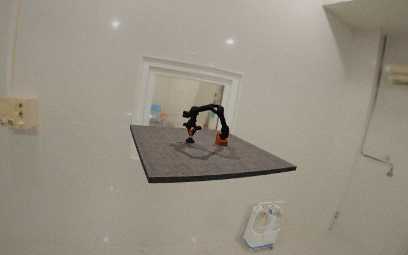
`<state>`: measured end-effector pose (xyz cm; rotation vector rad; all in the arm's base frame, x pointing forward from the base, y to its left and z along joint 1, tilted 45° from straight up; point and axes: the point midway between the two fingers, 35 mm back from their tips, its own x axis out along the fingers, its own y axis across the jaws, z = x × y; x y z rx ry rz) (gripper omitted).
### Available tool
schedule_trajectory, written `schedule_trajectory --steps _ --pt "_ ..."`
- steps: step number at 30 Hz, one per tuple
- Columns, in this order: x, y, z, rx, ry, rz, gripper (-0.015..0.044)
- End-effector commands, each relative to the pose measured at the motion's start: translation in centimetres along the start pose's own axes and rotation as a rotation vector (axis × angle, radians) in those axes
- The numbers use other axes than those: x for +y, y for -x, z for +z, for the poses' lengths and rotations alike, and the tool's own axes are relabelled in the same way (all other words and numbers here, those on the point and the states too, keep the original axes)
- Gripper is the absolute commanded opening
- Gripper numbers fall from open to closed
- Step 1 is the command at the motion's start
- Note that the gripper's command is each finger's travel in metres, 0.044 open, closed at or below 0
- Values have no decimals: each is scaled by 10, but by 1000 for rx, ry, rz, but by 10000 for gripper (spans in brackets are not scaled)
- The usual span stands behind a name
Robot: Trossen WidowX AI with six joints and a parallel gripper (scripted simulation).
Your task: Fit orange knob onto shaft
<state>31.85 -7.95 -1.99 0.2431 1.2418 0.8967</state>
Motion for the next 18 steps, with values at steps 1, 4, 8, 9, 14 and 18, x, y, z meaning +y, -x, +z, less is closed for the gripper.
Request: schedule_trajectory --steps 1,4,8,9,14,18 --pt "-2 -1 1 -5 6 -7 0" --pt "-2 -1 1 -5 6 -7 0" --pt "-1 -2 1 -5 6 -7 0" --pt "-1 -3 0 -5 6 -7 0" --pt "1 -3 -1 -5 6 -7 0" --pt "2 -3 -1 -5 6 -7 0"
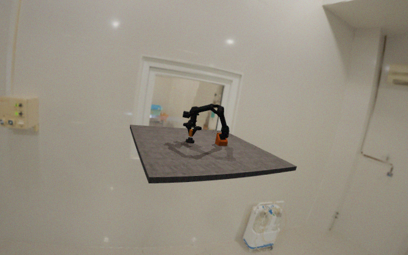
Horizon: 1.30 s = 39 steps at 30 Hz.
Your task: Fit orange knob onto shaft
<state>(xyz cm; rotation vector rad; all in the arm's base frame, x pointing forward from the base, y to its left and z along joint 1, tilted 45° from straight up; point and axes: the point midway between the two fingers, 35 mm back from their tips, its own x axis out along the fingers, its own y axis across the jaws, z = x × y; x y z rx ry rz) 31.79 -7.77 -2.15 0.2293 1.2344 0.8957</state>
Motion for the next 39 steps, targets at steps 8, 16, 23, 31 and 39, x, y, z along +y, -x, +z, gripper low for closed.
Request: schedule_trajectory --steps 8,16,23,31,39 --pt "2 4 -2 -3 3 2 0" --pt "1 4 -2 -3 204 1 0" --pt "-2 5 0 -3 204 1 0" --pt "-2 5 1 -3 204 1 0" --pt "0 2 0 -3 204 1 0"
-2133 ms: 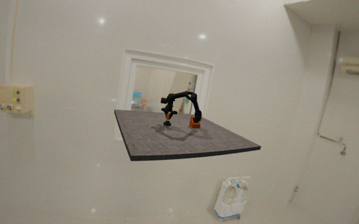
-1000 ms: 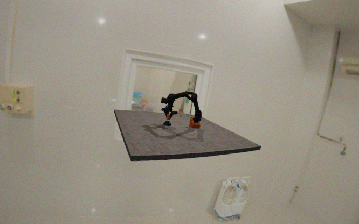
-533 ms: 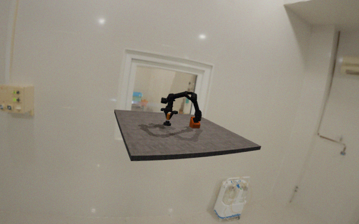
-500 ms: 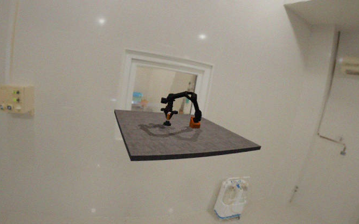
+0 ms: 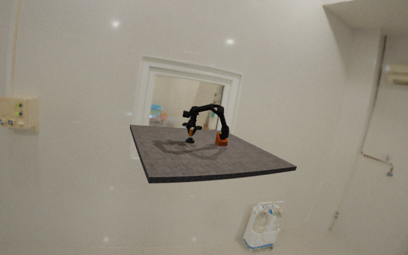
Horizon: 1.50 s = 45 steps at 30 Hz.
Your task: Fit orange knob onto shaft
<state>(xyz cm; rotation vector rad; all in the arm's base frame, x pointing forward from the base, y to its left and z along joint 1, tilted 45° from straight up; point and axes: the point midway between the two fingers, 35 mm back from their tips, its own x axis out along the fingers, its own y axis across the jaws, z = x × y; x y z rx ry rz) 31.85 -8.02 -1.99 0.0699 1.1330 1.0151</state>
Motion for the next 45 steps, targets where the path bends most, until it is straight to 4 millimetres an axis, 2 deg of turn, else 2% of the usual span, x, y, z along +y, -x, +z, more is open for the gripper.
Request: schedule_trajectory --steps 1,21,27,34,45 --pt "1 -1 0 -1 1 -1 0" --pt "1 -4 0 -1 1 -1 0" --pt "0 1 0 -1 1 -1 0" --pt "-2 3 0 -1 201 -2 0" --pt "-1 -2 -1 -1 211 -1 0"
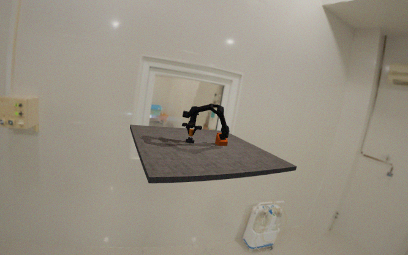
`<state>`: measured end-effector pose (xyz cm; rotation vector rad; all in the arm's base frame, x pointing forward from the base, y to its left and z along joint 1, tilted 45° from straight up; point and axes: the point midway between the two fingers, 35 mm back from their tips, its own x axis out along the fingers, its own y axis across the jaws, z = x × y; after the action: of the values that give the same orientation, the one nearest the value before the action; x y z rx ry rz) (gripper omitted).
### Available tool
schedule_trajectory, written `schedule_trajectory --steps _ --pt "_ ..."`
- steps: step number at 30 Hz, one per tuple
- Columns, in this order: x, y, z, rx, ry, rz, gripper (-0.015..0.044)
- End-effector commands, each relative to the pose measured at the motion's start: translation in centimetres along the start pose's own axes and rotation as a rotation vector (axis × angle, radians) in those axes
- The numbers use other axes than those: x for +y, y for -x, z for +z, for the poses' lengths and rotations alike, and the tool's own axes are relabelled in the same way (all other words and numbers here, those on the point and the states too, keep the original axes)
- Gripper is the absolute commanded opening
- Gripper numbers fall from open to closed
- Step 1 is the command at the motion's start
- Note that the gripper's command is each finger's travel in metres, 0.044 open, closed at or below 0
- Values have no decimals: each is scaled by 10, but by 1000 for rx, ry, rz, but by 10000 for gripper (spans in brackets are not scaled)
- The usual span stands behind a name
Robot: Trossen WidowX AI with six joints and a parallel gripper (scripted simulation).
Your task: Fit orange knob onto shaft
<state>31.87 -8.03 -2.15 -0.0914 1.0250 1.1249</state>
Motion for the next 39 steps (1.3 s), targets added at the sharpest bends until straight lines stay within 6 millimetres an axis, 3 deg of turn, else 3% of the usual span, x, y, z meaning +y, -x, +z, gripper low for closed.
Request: schedule_trajectory --steps 1,22,29,39 --pt "0 -1 0 -1 9 -2 0" --pt "4 3 1 -1 9 -2 0" --pt "2 4 1 0 208 -2 0" --pt "-2 4 1 0 218 -2 0"
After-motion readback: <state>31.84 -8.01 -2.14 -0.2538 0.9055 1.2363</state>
